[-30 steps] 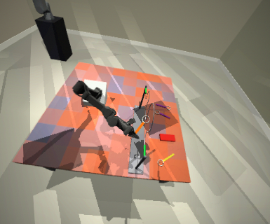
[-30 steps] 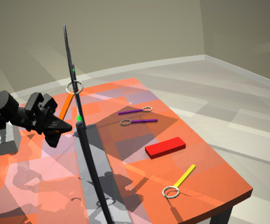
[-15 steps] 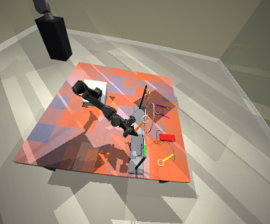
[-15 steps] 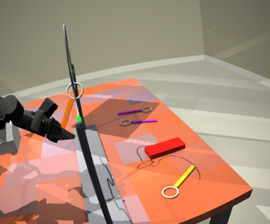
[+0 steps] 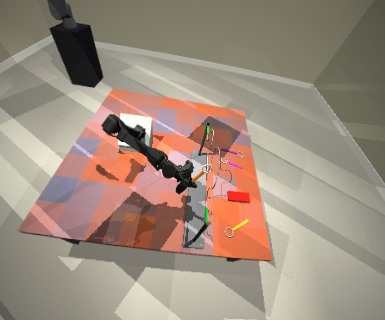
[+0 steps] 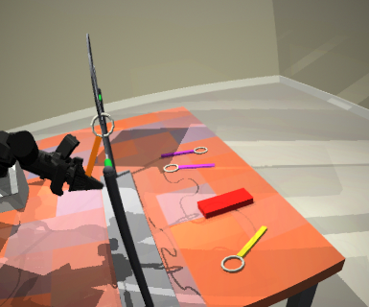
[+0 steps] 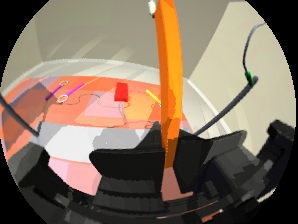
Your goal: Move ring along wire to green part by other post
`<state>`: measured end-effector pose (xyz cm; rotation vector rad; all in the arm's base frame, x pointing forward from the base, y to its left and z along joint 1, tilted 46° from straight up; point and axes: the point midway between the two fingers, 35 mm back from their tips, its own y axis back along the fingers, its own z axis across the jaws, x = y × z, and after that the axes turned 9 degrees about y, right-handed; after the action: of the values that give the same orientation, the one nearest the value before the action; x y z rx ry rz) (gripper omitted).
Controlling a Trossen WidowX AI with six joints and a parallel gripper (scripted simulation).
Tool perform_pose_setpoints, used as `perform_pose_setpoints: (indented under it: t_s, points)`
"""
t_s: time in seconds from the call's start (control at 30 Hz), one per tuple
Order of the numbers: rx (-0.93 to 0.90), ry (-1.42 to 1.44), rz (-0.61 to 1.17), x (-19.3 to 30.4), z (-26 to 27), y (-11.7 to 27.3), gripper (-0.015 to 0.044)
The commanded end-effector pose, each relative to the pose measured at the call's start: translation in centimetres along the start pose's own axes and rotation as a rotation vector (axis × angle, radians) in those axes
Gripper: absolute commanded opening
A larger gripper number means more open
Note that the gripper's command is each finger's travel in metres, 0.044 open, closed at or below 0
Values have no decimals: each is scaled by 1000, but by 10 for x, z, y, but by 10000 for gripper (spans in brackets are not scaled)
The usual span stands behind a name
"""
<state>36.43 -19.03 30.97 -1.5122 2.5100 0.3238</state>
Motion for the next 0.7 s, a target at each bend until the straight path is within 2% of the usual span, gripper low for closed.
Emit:
perform_pose_setpoints:
  t_s: [0.0, 0.67]
  points:
    - [-36, -71, 2, -4, 11, 3, -150]
    - [-132, -231, 6, -17, 50, 12, -150]
